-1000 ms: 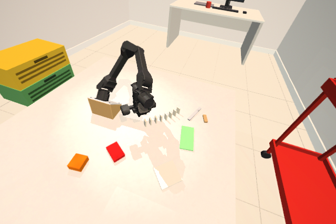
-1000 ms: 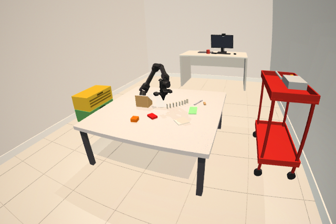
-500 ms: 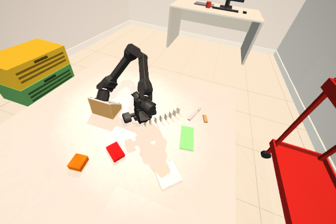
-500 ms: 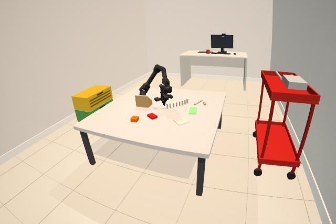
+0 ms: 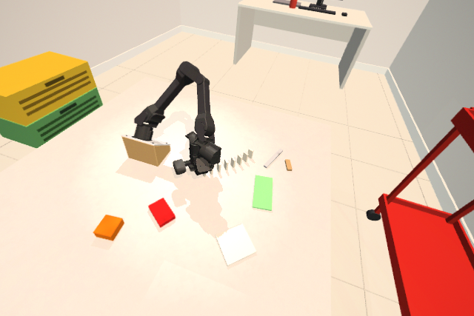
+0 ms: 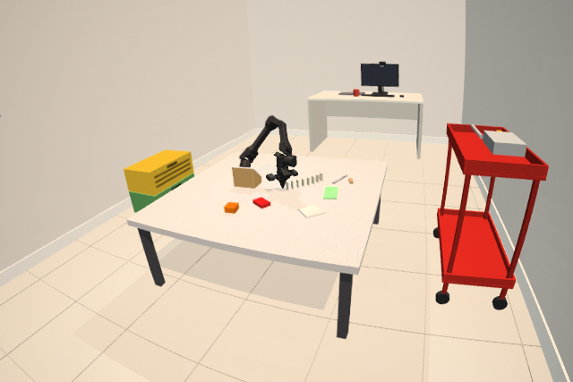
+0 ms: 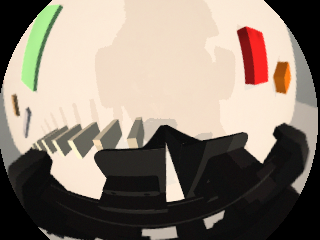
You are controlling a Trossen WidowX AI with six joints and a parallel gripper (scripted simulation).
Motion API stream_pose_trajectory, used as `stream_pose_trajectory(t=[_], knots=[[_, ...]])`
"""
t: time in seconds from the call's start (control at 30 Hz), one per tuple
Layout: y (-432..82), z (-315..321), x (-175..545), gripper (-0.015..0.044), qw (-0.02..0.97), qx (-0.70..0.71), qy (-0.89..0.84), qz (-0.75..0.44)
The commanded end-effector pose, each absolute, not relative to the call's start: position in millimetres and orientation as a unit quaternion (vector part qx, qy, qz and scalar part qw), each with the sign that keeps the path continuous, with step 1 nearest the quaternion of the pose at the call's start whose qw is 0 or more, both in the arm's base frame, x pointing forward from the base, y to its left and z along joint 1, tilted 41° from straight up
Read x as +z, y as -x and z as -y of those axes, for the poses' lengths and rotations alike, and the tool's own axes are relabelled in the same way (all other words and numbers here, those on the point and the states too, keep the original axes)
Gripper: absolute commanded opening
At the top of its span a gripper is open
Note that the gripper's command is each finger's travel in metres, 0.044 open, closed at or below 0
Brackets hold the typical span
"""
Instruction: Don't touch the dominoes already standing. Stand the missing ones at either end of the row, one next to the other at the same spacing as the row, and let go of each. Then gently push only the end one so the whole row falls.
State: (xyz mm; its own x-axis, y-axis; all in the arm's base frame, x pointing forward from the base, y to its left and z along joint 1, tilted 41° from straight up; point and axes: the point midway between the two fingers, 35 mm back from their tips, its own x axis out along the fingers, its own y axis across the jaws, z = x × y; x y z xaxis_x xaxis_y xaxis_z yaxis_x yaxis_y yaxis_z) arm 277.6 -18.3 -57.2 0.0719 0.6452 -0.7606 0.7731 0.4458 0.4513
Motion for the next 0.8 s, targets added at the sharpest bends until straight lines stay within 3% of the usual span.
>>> stream_pose_trajectory(t=[0.0,0.5,0.77], knots=[[-286,16,-53,0.0,0.515,-0.061,-0.525,-0.675],[-296,9,-47,0.0,0.513,-0.063,-0.523,-0.678],[-311,33,3,0.0,0.519,-0.061,-0.523,-0.673]])
